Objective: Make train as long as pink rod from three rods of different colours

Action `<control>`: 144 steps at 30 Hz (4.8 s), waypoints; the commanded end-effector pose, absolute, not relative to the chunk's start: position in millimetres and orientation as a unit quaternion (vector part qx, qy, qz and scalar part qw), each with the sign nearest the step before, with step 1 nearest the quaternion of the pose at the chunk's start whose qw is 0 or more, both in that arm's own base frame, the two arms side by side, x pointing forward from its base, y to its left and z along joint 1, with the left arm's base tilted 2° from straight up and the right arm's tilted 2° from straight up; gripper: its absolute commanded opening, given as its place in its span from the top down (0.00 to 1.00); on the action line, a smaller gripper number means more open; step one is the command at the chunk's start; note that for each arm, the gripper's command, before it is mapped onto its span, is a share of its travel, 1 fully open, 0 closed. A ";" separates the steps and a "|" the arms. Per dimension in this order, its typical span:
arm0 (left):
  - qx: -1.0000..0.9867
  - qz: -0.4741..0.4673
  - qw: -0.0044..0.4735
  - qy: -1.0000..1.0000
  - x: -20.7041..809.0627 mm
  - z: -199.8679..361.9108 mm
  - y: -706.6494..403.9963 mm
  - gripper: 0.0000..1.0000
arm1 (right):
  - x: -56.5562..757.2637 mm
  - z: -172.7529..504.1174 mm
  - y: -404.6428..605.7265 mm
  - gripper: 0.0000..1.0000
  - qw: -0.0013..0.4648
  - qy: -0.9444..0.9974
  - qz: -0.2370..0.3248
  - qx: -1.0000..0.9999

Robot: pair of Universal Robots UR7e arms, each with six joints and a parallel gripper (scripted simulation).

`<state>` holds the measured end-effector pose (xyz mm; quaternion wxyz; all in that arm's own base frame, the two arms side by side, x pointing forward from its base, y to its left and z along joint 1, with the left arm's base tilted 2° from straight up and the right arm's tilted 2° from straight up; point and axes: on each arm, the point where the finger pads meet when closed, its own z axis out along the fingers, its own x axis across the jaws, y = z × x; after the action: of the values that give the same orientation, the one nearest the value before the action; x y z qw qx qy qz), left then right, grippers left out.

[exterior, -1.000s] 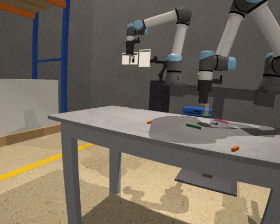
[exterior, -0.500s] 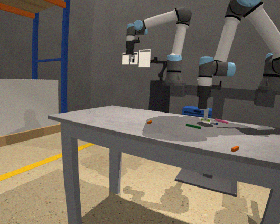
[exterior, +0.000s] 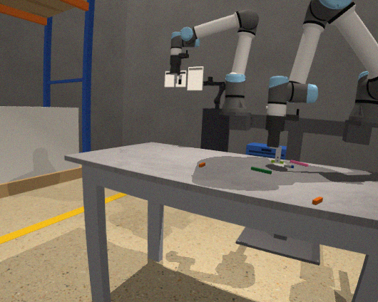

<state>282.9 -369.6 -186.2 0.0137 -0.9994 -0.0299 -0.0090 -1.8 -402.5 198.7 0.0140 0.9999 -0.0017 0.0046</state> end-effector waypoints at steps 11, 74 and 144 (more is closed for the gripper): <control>-0.999 -0.009 0.012 -0.030 283.3 -185.6 -370.4 0.76 | -1.7 199.2 -403.1 0.00 0.015 -0.002 0.005 1.000; -0.999 -0.009 0.012 -0.030 283.4 -196.5 -370.1 0.76 | -1.7 199.2 -403.1 0.00 0.015 -0.002 0.005 1.000; -0.999 -0.009 0.012 -0.030 283.3 -196.4 -367.1 0.46 | -1.7 199.2 -403.1 0.00 0.015 -0.002 0.005 1.000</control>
<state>283.0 -366.2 -197.0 0.0137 -0.9994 -0.0299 -0.0090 -1.8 -402.5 198.7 0.0140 0.9999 -0.0017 0.0046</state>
